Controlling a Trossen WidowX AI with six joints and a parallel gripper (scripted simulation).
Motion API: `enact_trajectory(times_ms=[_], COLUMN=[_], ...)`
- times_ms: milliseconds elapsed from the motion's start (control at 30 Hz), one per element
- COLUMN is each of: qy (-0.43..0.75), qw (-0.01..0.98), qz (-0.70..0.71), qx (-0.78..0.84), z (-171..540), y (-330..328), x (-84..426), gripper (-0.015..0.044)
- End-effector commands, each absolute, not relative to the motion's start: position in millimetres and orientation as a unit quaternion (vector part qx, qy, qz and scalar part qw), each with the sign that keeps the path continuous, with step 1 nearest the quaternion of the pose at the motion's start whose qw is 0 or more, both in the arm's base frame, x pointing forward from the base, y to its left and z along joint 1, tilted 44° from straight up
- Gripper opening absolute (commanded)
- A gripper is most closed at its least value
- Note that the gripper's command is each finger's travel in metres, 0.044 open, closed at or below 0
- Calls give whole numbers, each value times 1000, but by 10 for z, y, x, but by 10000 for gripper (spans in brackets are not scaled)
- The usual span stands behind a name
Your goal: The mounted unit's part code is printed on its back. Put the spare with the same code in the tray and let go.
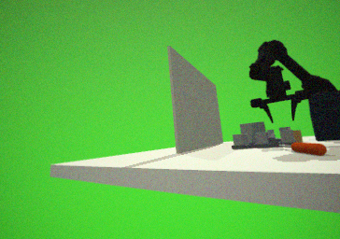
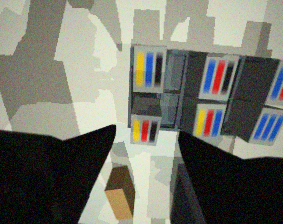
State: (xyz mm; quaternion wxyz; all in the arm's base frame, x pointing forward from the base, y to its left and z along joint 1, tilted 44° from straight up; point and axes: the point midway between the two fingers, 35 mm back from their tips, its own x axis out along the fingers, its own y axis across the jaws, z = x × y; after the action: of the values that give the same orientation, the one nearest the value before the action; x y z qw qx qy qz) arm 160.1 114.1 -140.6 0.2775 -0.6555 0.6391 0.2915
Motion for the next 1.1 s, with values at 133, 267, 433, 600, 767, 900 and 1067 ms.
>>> enact_trajectory(times_ms=[133,267,433,600,767,900,1067], qy=[638,638,638,638,638,639,639], qw=[273,273,273,273,273,273,272], qz=[291,291,291,291,290,290,290], qx=[-658,-658,-658,-658,-658,-659,-659], z=[-1503,-1551,-1610,-1668,-1724,-1767,-1819], y=[1026,981,921,860,798,749,686], x=[1605,1608,1611,1611,1609,1606,1600], gripper=[300,300,300,300,300,300,300])
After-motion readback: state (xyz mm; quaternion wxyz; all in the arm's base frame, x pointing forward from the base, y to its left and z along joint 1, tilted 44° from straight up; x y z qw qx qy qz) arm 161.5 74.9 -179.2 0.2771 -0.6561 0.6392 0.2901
